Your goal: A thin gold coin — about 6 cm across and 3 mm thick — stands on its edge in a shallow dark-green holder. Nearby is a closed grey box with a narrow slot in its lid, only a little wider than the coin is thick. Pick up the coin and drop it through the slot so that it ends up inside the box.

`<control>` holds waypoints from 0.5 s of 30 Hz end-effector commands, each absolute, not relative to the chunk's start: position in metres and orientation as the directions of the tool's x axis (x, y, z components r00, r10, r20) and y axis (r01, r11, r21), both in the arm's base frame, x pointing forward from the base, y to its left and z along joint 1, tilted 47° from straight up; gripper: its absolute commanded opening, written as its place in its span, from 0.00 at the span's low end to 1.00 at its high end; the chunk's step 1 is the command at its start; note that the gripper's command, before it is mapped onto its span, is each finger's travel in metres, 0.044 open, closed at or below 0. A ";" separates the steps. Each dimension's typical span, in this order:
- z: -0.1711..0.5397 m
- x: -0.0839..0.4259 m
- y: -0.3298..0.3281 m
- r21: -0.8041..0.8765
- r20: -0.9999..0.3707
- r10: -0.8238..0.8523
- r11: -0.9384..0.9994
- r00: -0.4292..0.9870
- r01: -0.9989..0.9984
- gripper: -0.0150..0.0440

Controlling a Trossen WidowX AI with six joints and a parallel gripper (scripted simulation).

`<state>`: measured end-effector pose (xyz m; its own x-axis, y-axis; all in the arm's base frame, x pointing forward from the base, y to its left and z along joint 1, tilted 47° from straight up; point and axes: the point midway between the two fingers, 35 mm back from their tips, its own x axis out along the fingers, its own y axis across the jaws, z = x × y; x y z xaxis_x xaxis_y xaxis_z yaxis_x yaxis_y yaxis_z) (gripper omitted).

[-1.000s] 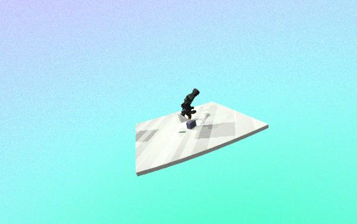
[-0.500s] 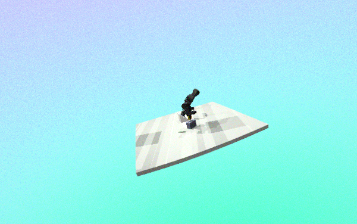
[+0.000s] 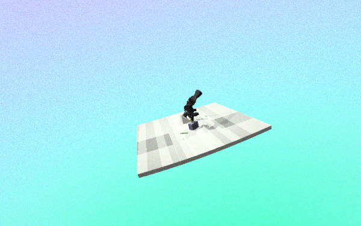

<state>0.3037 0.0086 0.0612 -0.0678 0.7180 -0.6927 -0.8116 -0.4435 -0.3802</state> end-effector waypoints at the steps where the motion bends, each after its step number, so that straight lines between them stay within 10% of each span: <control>1: 0.060 0.303 0.010 -0.380 -0.690 0.721 -0.439 -0.066 -0.814 0.25; 15: 0.059 0.304 0.011 -0.380 -0.693 0.718 -0.443 -0.068 -0.812 0.53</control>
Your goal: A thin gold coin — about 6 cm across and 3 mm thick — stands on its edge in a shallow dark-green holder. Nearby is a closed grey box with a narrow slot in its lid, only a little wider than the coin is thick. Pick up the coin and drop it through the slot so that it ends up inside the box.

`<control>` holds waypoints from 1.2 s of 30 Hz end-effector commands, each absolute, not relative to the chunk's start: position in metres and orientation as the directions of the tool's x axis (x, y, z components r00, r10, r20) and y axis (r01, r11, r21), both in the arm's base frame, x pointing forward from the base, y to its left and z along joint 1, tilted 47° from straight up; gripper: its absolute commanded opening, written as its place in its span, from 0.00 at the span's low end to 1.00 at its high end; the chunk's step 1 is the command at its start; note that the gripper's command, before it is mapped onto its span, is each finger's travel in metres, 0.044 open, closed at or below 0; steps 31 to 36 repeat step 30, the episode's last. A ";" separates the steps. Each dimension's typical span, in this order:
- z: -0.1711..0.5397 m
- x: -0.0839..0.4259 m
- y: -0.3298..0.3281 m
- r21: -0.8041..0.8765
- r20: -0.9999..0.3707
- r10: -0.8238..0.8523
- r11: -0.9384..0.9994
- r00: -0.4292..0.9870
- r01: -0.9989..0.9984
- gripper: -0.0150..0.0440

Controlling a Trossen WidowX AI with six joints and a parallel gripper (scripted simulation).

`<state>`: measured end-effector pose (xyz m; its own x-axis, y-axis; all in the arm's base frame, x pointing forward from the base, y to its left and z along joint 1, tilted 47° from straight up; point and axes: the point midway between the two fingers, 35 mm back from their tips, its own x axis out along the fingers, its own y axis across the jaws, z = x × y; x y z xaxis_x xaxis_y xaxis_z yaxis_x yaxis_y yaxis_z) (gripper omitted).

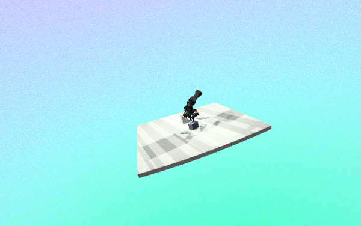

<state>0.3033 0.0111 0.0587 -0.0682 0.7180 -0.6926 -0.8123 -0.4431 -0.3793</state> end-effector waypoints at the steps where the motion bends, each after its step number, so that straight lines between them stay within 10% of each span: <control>1: 0.059 0.304 0.011 -0.380 -0.693 0.718 -0.443 -0.068 -0.812 0.53; 6: 0.059 0.304 0.011 -0.380 -0.693 0.718 -0.443 -0.068 -0.812 0.53; 17: 0.095 0.304 -0.025 -0.377 -0.690 0.721 -0.442 -0.072 -0.814 1.00; 36: 0.102 0.303 -0.032 -0.377 -0.688 0.722 -0.442 -0.073 -0.814 1.00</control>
